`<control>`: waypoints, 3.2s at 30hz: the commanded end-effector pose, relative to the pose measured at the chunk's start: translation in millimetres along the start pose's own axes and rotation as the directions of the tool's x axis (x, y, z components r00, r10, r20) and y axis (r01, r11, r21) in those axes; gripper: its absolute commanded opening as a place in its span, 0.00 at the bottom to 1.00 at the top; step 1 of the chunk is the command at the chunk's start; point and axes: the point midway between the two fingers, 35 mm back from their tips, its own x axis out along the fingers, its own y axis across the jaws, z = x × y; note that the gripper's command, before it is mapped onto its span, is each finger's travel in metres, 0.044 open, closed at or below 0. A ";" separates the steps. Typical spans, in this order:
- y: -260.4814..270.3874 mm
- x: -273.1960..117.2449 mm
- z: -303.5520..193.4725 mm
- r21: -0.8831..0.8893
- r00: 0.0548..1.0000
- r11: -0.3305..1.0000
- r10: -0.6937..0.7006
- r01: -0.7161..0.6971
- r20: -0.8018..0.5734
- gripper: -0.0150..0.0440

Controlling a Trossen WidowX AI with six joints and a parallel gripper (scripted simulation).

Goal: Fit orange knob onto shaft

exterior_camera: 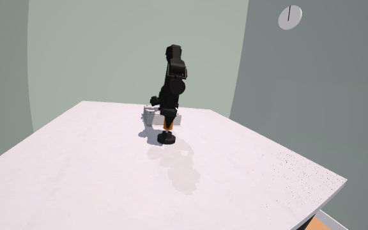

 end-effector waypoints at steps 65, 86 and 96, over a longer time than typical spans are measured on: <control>-3.1 2.6 0.0 0.188 1.000 0.982 0.002 -0.001 -0.005 0.25; -3.1 1.9 0.0 0.193 1.000 0.981 0.002 -0.001 -0.005 0.25; -3.2 -5.2 0.7 0.259 1.000 0.966 0.002 -0.001 -0.005 0.25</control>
